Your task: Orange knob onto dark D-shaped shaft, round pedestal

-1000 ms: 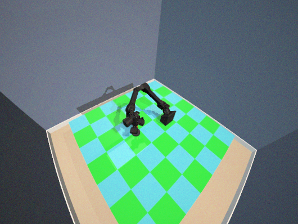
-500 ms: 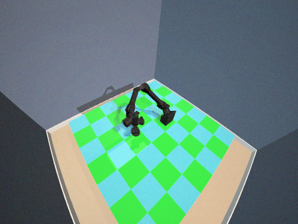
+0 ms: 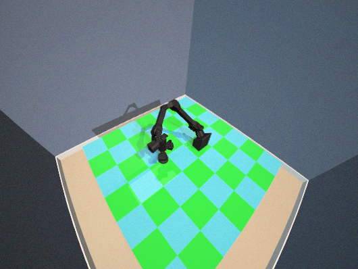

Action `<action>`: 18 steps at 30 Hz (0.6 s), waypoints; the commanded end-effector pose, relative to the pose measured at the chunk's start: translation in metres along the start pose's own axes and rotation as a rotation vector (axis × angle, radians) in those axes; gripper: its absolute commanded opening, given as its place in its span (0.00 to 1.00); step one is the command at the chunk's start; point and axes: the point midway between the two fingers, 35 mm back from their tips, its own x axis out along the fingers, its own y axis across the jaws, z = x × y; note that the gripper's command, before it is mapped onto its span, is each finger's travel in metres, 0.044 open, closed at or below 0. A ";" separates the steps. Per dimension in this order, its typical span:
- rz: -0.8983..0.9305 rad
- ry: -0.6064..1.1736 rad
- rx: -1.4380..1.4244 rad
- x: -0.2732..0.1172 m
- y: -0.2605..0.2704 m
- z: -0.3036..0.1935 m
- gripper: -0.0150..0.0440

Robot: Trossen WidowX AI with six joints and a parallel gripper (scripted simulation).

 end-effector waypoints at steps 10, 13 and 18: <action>0.001 0.003 -0.010 -0.004 0.000 -0.002 0.25; 0.001 0.003 -0.087 -0.004 -0.001 -0.002 0.25; 0.001 0.003 -0.211 -0.003 -0.001 -0.003 0.25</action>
